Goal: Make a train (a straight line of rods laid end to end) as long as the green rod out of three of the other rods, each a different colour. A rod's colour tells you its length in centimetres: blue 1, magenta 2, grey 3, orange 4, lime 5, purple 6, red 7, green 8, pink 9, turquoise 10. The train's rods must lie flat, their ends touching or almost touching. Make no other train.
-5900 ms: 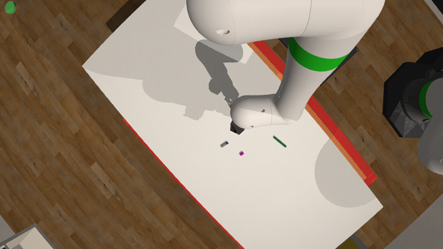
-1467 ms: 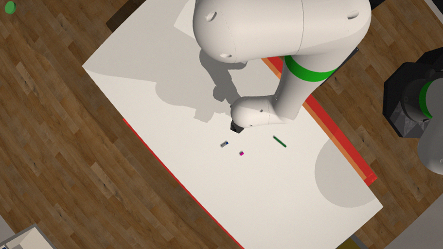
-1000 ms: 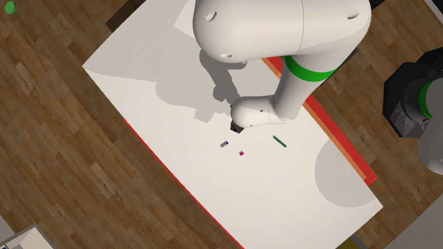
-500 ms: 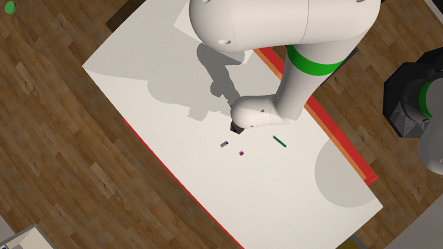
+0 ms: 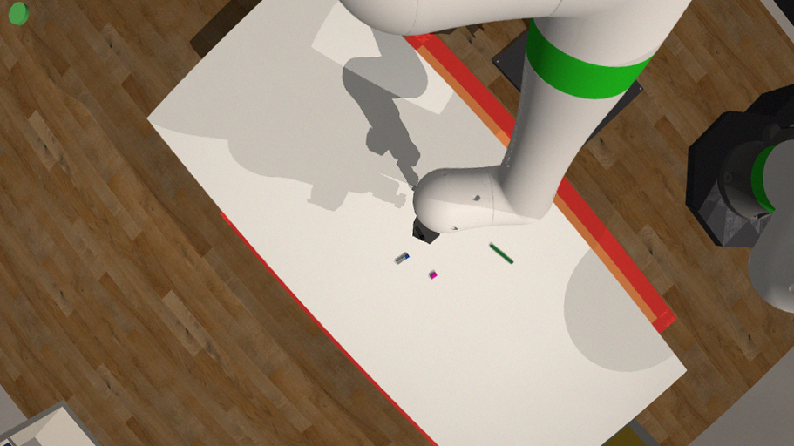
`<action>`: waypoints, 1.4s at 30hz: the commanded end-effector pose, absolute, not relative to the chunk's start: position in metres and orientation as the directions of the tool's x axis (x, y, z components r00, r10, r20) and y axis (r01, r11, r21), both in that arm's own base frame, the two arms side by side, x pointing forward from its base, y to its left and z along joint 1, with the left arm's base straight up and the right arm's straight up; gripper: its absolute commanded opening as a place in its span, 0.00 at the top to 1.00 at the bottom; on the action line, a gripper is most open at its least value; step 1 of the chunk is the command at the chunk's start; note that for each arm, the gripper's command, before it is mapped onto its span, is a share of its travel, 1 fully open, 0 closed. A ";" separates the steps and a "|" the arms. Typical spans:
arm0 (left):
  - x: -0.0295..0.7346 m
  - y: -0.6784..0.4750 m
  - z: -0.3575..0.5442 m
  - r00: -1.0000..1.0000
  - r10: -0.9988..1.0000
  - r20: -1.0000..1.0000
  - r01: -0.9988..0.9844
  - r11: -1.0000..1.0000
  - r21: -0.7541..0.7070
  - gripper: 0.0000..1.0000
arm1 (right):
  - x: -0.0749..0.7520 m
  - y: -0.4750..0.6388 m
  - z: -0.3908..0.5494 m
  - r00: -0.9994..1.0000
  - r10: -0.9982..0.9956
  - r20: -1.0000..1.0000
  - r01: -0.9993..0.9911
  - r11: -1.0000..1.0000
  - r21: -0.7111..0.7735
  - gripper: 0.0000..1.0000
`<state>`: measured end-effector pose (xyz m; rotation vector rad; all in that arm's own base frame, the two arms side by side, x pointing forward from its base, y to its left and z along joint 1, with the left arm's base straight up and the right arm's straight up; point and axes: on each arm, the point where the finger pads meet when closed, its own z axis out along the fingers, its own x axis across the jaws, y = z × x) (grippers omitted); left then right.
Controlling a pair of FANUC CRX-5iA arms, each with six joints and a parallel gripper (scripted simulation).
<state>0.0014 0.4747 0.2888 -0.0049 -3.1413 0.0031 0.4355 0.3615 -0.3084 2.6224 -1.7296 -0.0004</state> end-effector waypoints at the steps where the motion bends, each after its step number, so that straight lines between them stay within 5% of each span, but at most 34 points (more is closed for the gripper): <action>1: 0.002 0.475 0.290 -1.000 0.003 0.000 0.003 1.000 0.000 0.00 | 0.436 0.362 -0.306 0.394 -0.919 -0.001 -0.919 -0.394 -0.001 0.76; 24: 0.002 0.475 0.290 -1.000 0.003 0.000 0.003 1.000 0.000 0.00 | 0.440 0.369 -0.306 0.535 -0.845 0.000 -0.845 -0.535 -0.001 0.76; 42: 0.002 0.475 0.290 -1.000 0.003 0.000 0.003 1.000 0.000 0.00 | 0.448 0.388 -0.308 0.889 -0.457 0.000 -0.457 -0.889 -0.001 0.76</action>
